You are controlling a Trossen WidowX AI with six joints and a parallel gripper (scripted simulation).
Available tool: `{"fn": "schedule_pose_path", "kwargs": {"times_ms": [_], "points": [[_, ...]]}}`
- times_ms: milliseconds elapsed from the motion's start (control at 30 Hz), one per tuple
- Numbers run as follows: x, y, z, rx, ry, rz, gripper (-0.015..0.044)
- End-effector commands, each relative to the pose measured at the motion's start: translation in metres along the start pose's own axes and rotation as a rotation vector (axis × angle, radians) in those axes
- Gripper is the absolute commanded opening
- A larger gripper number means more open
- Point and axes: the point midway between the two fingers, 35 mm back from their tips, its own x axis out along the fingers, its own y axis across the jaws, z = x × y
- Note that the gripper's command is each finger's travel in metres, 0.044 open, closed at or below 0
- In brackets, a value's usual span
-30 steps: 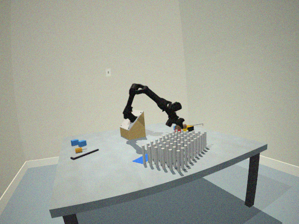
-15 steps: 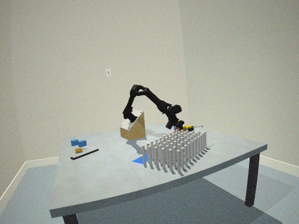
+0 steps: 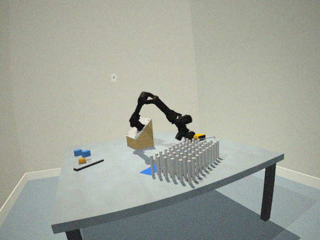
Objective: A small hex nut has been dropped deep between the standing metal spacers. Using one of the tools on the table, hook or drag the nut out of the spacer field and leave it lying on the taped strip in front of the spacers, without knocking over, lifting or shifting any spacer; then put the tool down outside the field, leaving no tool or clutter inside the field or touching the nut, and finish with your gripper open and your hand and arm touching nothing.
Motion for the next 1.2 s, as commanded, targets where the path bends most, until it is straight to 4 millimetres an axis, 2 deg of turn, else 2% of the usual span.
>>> {"fn": "schedule_pose_path", "kwargs": {"times_ms": [0,767,1167], "points": [[0.005,-0.002,0.002,-0.005,0.009,-0.003,0.0],[0.026,-0.007,0.021,-0.005,0.006,-0.002,0.0],[0.022,-0.005,0.02,0.0,-0.003,0.0,0.0315]]}}
